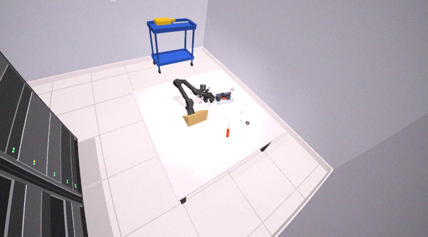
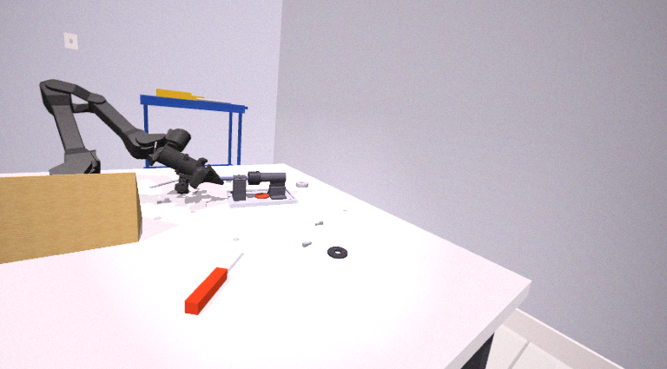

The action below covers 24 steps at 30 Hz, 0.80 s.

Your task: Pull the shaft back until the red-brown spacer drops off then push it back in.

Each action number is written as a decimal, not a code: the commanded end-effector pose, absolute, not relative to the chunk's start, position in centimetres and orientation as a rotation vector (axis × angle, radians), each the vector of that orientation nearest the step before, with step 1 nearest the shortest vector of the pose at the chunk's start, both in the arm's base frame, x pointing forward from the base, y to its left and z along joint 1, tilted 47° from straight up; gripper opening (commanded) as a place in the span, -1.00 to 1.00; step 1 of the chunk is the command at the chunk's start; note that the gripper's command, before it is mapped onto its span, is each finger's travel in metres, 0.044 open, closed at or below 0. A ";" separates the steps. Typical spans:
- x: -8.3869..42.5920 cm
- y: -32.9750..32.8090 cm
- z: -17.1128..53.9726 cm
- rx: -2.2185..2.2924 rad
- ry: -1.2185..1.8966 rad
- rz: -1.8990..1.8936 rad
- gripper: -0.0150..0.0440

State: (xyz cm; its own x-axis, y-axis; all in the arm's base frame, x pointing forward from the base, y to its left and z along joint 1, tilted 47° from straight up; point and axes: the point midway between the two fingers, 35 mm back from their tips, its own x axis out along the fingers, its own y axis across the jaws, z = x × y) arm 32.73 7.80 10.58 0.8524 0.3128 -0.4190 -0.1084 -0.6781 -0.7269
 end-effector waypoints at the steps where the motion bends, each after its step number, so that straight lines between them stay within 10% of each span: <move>1: 33.0 7.8 10.5 -2.225 -0.147 0.673 -0.49; 24: 33.8 7.7 10.5 -2.225 -0.147 0.673 -0.49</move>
State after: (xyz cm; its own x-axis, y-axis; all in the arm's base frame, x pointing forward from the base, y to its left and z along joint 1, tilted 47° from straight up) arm 33.55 7.74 10.51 0.8525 0.3129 -0.4188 -0.1082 -0.6781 -0.7270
